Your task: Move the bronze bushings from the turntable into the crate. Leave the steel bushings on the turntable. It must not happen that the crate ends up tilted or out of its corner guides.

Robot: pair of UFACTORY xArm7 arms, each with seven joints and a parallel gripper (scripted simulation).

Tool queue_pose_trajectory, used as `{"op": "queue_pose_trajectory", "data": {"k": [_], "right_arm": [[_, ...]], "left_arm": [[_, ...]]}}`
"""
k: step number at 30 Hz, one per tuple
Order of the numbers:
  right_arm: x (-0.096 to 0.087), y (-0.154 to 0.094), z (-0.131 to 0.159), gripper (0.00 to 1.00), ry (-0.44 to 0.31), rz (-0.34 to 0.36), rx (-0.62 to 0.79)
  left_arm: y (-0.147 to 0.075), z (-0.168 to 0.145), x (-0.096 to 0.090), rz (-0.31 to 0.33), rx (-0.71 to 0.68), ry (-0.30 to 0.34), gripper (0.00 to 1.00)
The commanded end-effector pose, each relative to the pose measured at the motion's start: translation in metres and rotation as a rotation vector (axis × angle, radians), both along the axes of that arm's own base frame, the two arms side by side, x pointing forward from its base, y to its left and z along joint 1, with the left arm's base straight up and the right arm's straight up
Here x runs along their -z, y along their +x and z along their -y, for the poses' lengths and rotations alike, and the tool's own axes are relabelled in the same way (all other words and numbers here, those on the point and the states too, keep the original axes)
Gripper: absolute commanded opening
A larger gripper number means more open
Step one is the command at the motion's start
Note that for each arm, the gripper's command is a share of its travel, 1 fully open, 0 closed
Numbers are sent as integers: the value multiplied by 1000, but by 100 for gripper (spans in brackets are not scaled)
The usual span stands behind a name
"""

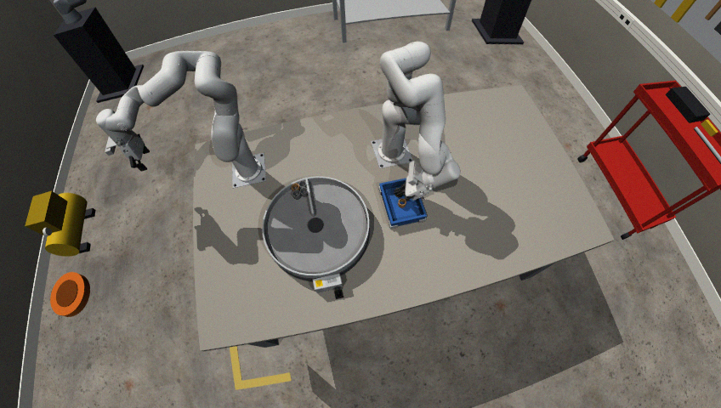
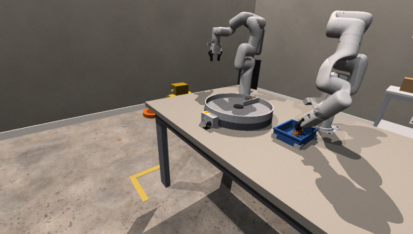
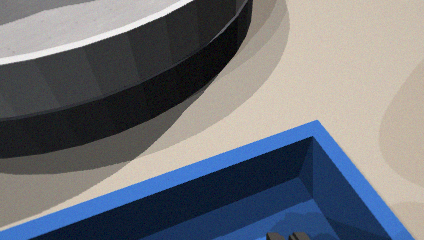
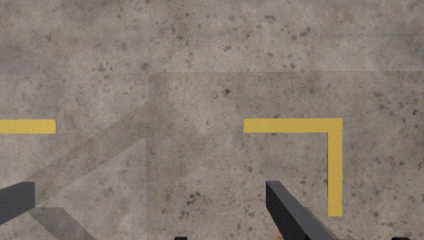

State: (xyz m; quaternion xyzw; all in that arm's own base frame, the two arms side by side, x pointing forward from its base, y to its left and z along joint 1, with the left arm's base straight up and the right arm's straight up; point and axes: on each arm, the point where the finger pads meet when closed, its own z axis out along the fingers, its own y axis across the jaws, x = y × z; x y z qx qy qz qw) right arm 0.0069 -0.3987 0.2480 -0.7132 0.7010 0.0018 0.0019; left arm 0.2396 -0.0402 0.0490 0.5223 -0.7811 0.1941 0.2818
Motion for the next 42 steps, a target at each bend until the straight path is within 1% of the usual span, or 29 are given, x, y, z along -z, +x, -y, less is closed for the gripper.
{"op": "queue_pose_trajectory", "data": {"k": [1, 6, 7, 42], "right_arm": [[-2, 0, 1, 100, -5, 0, 0], [-2, 0, 1, 100, -5, 0, 0], [-2, 0, 1, 100, -5, 0, 0], [-2, 0, 1, 100, -5, 0, 0]], "left_arm": [[1, 0, 0, 2, 0, 0, 0], [1, 0, 0, 2, 0, 0, 0], [1, 0, 0, 2, 0, 0, 13], [1, 0, -1, 2, 0, 0, 13]]}}
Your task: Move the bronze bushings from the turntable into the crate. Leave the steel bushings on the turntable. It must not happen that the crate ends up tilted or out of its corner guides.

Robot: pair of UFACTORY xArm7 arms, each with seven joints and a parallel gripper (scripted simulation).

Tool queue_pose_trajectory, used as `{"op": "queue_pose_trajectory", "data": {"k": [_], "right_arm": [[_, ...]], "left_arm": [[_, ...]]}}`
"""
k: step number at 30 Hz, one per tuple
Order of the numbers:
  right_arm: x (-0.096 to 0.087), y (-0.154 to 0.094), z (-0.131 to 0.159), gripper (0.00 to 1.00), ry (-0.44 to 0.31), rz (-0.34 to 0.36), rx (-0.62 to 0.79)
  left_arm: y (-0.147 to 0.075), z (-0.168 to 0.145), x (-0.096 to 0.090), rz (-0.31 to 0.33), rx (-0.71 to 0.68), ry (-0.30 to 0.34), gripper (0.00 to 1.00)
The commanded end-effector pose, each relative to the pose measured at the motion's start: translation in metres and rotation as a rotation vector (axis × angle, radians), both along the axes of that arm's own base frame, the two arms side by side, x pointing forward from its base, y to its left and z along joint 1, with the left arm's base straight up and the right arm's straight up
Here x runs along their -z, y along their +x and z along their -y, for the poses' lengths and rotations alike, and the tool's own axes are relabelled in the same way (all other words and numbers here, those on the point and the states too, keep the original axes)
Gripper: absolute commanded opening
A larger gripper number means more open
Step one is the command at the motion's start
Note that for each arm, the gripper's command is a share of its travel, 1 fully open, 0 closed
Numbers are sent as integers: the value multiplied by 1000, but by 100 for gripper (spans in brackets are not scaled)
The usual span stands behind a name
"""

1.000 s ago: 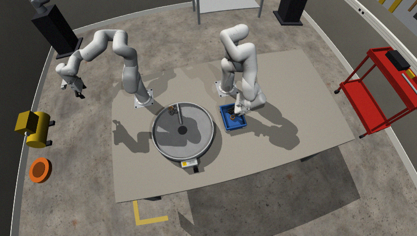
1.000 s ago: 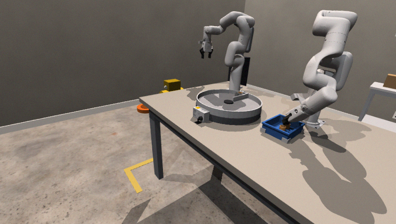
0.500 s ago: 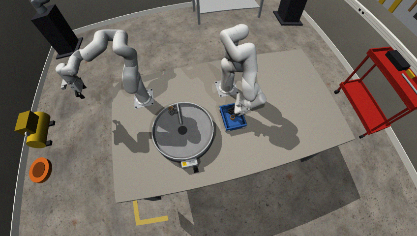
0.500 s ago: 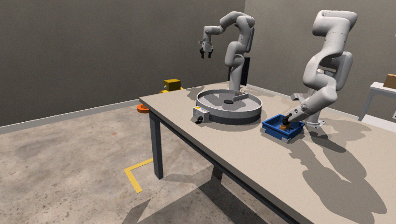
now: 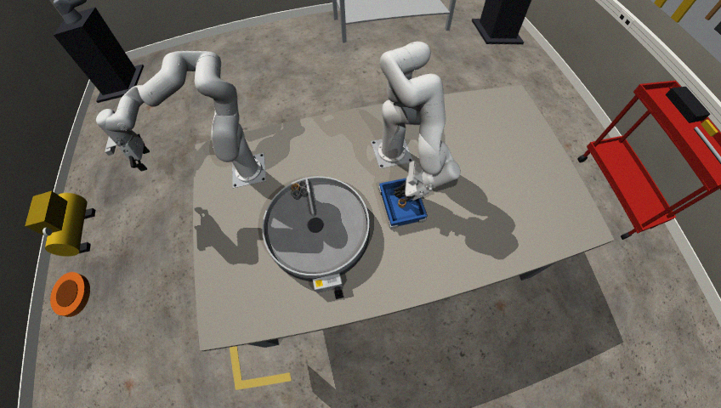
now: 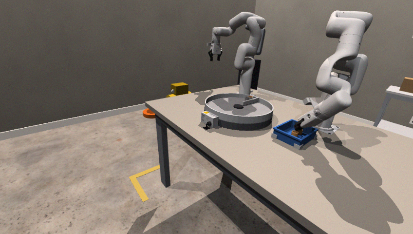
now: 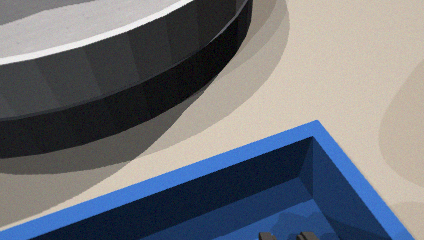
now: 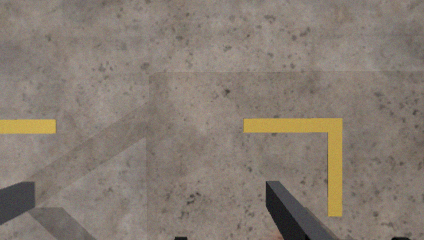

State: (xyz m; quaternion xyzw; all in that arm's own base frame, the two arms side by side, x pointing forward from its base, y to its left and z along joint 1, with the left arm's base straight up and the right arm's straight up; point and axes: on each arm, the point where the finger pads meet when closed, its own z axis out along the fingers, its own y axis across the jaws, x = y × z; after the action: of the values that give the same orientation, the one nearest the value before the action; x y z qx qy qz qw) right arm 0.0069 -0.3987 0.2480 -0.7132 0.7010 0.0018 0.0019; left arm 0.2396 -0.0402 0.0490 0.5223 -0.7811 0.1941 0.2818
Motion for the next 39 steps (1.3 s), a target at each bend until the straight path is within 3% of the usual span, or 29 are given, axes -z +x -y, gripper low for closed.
{"op": "queue_pose_trajectory", "data": {"k": [1, 10, 29, 39], "right_arm": [[-2, 0, 1, 100, -5, 0, 0], [-2, 0, 1, 100, -5, 0, 0], [-2, 0, 1, 100, -5, 0, 0], [-2, 0, 1, 100, -5, 0, 0]], "left_arm": [[1, 0, -1, 2, 0, 0, 13], [1, 0, -11, 2, 0, 0, 13], [1, 0, -82, 3, 0, 1, 13], [1, 0, -86, 3, 0, 1, 13]]}}
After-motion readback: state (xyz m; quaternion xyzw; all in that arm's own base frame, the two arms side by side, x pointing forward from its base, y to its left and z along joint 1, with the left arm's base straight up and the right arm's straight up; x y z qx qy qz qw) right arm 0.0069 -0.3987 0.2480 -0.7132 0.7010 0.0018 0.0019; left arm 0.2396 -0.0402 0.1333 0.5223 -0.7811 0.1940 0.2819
